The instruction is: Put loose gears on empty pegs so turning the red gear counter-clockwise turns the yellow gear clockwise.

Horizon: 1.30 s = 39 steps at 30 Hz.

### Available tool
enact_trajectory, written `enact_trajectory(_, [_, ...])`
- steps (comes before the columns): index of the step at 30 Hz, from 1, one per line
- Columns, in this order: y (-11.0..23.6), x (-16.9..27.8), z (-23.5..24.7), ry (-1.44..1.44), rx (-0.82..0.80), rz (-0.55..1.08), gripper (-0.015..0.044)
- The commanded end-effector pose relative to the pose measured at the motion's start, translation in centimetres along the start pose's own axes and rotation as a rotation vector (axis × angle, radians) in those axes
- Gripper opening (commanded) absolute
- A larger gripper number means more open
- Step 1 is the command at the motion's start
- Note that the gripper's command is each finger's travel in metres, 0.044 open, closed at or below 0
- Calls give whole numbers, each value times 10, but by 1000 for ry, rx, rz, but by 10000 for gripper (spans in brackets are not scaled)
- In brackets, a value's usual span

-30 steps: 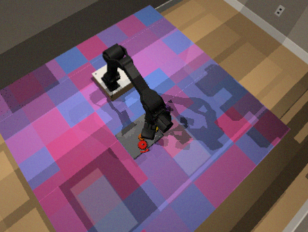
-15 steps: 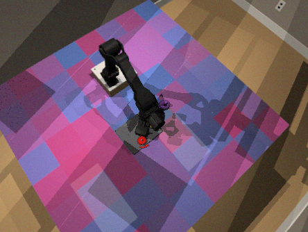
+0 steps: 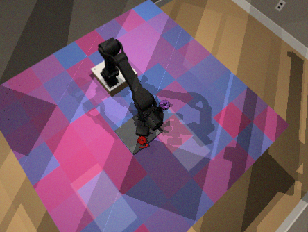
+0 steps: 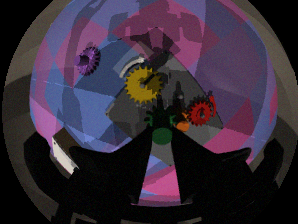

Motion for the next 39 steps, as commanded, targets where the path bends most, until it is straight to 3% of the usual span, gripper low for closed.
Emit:
enact_trajectory(1, [0,1,0,108,3,5,0])
enact_trajectory(25, [1,0,0,803,1,6,0])
enact_trajectory(39, [-3,0,0,927,0,6,0])
Point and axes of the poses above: the point midway between the two fingers, 35 mm back from their tips, its own y axis back along the fingers, its own z axis across the jaws, x = y × z, the point moved 10 cm from there along y, back along the fingers, and after that the axes turned 3 degrees about y, right-handed, at the moved point
